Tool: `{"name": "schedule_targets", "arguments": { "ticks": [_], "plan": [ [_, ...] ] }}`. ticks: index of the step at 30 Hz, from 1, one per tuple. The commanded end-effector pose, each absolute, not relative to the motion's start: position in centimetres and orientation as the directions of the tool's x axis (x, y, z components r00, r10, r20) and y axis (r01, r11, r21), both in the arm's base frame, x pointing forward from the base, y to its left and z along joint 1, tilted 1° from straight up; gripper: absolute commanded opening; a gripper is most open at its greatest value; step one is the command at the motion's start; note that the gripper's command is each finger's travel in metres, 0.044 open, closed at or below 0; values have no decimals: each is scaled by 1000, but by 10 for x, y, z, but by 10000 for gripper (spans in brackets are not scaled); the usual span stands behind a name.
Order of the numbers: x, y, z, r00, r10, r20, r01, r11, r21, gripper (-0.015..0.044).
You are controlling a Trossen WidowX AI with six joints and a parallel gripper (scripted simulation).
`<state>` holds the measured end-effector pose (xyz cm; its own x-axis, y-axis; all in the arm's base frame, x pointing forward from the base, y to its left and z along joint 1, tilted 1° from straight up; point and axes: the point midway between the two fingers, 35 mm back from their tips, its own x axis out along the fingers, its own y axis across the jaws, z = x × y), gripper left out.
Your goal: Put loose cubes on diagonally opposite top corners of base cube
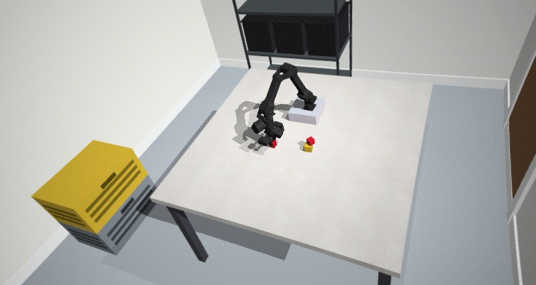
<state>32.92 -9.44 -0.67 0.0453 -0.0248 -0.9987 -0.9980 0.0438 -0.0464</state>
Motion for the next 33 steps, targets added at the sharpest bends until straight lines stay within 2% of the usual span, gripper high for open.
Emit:
{"name": "schedule_targets", "arguments": {
  "ticks": [1, 33],
  "plan": [
    [338, -95, 0, 77, -39, -996, -997, 24, -78, 105],
    [336, -96, 32, 60, -33, -998, -998, 33, -61, 105]
  ]
}}
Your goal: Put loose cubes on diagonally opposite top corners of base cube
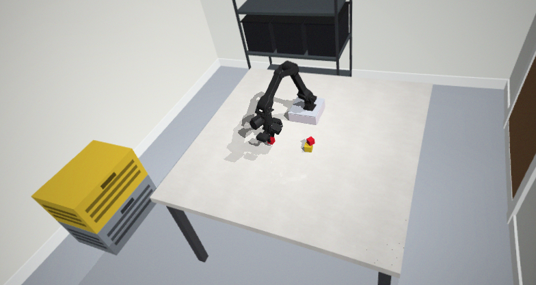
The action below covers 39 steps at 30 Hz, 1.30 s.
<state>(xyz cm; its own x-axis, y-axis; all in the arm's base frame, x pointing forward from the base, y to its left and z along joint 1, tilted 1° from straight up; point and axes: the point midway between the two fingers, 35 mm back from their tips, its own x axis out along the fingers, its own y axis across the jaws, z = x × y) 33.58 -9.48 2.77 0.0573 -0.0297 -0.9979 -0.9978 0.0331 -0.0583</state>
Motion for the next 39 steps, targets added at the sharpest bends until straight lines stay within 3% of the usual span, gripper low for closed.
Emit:
{"name": "schedule_targets", "arguments": {
  "ticks": [1, 39],
  "plan": [
    [336, -96, 33, 59, -33, -998, -998, 33, -60, 105],
    [329, -95, 73, 36, -25, -999, -998, 46, -37, 105]
  ]
}}
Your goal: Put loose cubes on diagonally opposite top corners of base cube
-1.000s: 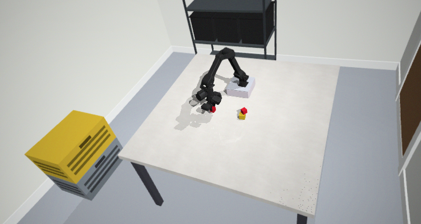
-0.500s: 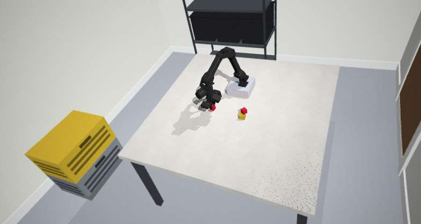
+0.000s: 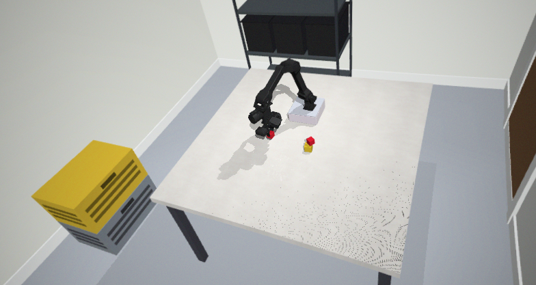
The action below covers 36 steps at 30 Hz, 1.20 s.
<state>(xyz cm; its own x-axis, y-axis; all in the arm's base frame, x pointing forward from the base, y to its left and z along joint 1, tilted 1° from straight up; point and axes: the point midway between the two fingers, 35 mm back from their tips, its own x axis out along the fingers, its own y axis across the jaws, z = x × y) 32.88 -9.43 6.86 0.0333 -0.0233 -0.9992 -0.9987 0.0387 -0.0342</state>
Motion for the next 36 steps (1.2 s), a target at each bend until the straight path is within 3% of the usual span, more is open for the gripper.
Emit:
{"name": "schedule_targets", "arguments": {
  "ticks": [1, 27, 36],
  "plan": [
    [328, -95, 74, 36, -25, -999, -998, 46, -37, 105],
    [321, -93, 99, 21, -20, -1000, -998, 58, -22, 105],
    [325, -71, 99, 22, -18, -1000, -961, 276, -26, 105]
  ]
}}
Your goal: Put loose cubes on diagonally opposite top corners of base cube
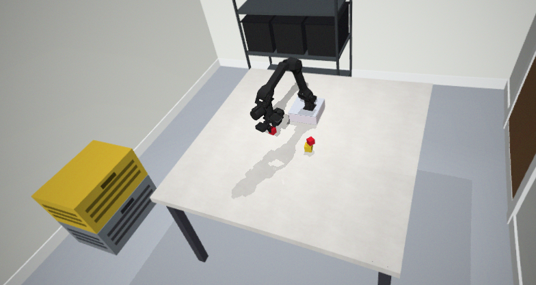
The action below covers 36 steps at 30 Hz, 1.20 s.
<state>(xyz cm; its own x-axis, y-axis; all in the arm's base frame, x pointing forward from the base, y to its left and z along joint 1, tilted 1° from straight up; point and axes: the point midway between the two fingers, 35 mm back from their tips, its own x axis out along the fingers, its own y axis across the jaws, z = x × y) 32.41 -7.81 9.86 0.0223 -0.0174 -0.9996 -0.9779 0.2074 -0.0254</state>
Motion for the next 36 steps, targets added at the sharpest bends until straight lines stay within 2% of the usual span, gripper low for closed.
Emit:
{"name": "schedule_targets", "arguments": {
  "ticks": [1, 20, 36],
  "plan": [
    [325, -68, 98, 22, -18, -1000, -953, 302, -26, 105],
    [328, -18, 96, 22, -13, -1000, -686, 727, -25, 105],
    [325, 24, 94, 22, -10, -1000, -324, 946, -17, 105]
  ]
}}
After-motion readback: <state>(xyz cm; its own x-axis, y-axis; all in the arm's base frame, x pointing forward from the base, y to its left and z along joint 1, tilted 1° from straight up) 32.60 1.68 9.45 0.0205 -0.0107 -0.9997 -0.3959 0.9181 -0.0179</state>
